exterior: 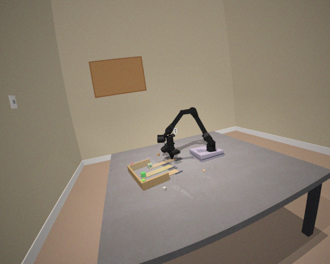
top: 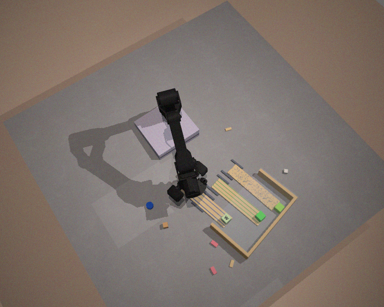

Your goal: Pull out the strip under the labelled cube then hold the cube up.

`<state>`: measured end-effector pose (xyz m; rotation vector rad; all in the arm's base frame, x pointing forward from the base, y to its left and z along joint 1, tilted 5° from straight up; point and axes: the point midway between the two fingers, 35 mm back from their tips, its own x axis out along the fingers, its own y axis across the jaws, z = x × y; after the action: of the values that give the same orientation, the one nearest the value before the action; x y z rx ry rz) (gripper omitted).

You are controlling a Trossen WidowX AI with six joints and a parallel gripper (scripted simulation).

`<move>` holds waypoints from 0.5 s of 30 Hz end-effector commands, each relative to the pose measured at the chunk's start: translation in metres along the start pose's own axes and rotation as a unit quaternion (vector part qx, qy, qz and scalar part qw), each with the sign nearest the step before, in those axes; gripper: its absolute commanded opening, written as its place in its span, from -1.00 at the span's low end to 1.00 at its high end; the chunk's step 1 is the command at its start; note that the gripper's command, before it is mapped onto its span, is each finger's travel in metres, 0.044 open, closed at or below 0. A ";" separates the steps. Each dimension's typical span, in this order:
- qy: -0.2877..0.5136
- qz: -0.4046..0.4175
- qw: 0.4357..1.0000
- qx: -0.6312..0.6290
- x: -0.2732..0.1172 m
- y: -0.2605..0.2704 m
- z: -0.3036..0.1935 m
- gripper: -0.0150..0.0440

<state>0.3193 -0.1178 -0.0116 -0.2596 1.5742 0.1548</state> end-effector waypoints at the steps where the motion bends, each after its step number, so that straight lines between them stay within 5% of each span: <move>1: 0.010 0.002 1.000 0.000 0.004 0.001 -0.012 -0.49; 15: 0.011 0.002 1.000 0.000 0.004 0.001 -0.032 -0.49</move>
<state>0.2982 -0.1240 -0.0110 -0.2607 1.5753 0.1540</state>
